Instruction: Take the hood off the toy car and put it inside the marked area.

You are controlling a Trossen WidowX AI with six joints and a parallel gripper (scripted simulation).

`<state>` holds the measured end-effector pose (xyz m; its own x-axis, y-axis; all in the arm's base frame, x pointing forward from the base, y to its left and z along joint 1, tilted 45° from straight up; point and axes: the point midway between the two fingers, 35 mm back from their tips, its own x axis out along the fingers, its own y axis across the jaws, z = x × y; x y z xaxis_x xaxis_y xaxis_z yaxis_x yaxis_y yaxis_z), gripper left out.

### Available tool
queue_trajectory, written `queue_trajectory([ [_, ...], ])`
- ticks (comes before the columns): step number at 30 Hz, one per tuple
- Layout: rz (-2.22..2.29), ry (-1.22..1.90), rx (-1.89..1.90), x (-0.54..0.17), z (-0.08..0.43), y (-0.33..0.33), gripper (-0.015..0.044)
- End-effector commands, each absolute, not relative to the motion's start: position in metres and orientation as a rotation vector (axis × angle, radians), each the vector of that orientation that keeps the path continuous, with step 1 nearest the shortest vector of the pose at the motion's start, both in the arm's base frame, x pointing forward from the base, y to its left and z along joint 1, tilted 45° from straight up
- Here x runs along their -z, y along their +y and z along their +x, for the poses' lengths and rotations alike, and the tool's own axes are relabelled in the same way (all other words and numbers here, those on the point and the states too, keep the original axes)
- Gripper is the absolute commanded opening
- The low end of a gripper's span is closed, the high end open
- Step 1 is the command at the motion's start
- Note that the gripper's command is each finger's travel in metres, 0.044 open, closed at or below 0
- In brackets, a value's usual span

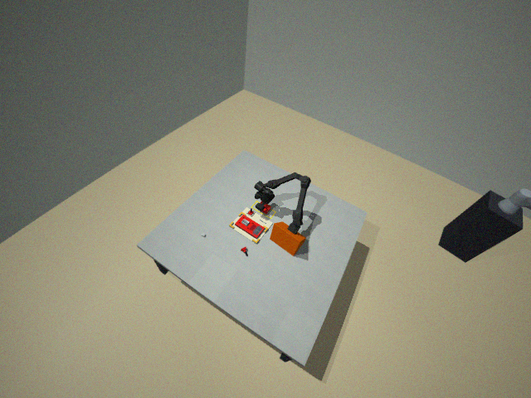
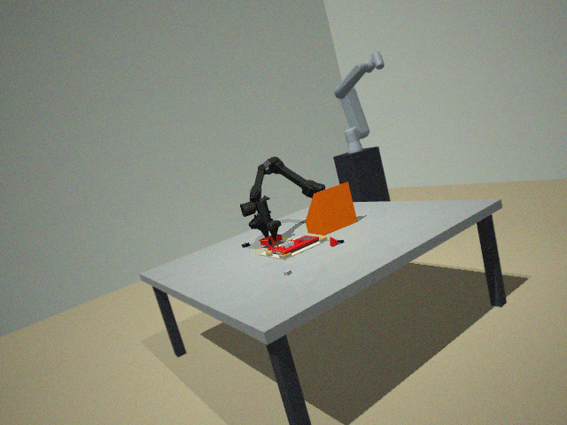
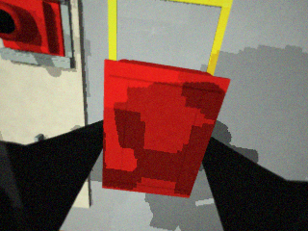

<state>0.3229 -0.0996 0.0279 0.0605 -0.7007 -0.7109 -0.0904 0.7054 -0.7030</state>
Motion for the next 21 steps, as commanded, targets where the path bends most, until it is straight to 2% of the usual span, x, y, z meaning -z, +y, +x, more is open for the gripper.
queue_trajectory([
  [1,-0.702,1.461,0.519,-0.0265,0.3230,-0.1007,0.0000],
  [21,-0.703,1.461,0.520,-0.0196,0.3235,-0.1077,0.0000],
])
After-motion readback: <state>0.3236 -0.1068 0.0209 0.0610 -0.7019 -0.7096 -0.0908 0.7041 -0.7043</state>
